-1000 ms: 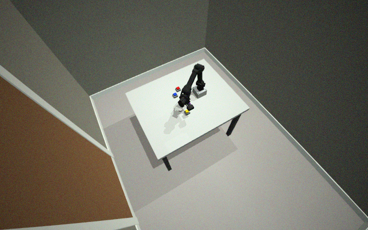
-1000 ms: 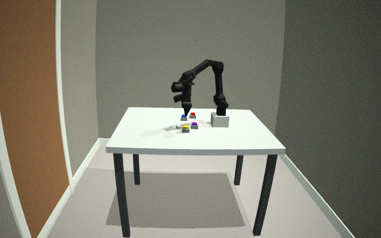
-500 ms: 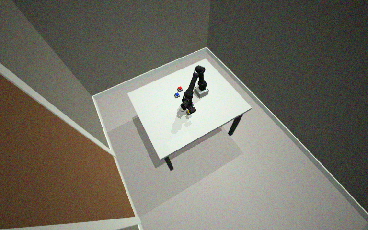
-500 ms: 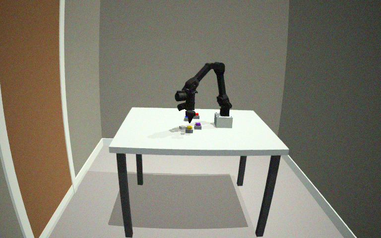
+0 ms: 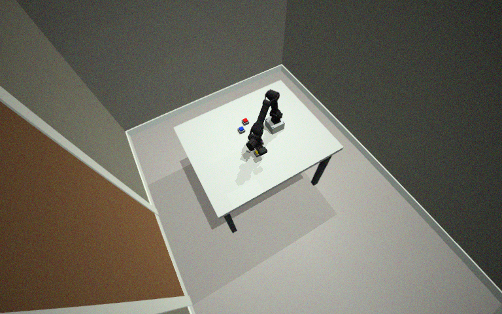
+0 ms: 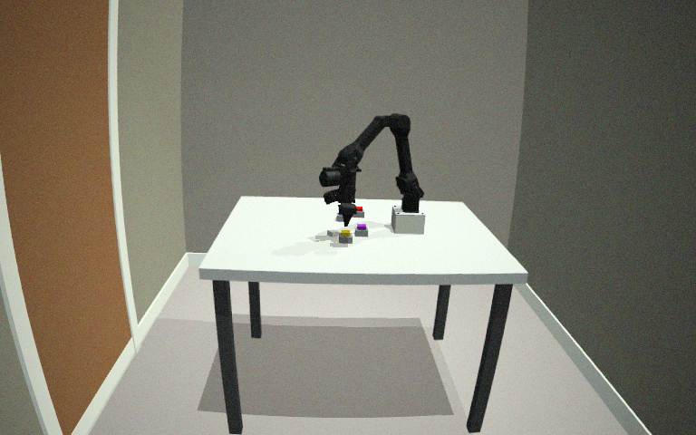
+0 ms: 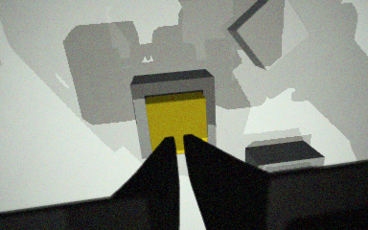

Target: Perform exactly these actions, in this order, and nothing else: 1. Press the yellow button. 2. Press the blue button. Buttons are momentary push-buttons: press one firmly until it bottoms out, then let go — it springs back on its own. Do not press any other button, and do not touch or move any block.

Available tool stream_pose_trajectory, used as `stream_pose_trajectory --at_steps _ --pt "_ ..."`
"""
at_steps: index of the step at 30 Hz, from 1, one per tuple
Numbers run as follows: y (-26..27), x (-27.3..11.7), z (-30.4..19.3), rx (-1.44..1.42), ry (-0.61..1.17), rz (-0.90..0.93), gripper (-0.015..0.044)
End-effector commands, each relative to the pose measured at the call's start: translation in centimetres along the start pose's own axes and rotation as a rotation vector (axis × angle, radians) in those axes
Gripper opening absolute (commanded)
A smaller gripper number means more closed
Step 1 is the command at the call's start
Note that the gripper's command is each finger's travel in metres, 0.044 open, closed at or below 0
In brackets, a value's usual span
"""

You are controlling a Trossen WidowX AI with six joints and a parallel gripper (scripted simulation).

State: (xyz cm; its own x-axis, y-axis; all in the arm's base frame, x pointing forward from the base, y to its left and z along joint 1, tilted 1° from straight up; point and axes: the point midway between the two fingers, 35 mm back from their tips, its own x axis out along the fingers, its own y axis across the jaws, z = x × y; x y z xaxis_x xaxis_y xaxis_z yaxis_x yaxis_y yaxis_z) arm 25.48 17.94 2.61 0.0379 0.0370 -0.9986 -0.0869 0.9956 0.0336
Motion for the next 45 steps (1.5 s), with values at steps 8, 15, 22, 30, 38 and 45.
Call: stream_pose_trajectory --at_steps 8,15,22,30,38,45 --pt "-0.1 2.0 -0.1 0.005 0.004 -0.007 0.002" --pt "-0.1 2.8 -0.1 0.005 0.004 -0.007 0.002" --pt "-0.1 2.8 -0.1 0.005 0.004 -0.007 0.002" --pt "-0.1 2.8 -0.1 0.005 0.004 -0.007 0.002" --pt "-0.1 0.6 -0.1 0.004 0.004 -0.005 0.002" --pt "-0.1 -0.7 -0.1 0.005 0.004 -0.007 0.002"
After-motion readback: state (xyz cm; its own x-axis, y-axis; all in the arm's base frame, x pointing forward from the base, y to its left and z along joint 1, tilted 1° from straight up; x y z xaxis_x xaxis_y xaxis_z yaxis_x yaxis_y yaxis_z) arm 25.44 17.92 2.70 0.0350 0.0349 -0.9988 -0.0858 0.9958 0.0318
